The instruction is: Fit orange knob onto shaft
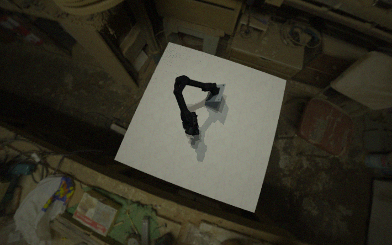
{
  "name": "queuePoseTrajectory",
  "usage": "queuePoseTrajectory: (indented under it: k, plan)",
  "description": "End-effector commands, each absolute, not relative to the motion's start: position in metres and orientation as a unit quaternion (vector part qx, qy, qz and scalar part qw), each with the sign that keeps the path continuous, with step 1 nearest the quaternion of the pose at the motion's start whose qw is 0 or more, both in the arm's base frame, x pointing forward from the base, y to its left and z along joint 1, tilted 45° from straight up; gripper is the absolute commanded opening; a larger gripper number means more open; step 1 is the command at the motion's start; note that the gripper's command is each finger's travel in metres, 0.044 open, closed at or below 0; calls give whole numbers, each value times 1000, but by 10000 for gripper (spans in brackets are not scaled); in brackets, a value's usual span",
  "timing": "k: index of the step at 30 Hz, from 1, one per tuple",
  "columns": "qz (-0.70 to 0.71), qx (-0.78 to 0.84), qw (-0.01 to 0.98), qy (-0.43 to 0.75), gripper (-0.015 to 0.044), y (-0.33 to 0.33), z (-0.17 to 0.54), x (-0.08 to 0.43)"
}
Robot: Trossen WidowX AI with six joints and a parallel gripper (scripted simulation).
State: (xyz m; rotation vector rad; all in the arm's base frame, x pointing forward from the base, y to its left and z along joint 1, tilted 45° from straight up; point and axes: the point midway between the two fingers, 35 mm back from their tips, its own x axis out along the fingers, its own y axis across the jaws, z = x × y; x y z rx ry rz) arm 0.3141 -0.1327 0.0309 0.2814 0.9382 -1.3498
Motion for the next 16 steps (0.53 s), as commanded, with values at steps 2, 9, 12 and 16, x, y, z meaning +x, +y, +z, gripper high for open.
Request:
queuePoseTrajectory:
  k: [2, 9, 12, 16]
  plan:
    - [-597, 129, 673, 417, 440, -100, 62, 322]
    - [-597, 127, 674, 417, 440, -65, 96, 323]
    - [-597, 127, 674, 417, 440, -64, 95, 325]
    - [-597, 127, 674, 417, 440, -64, 95, 325]
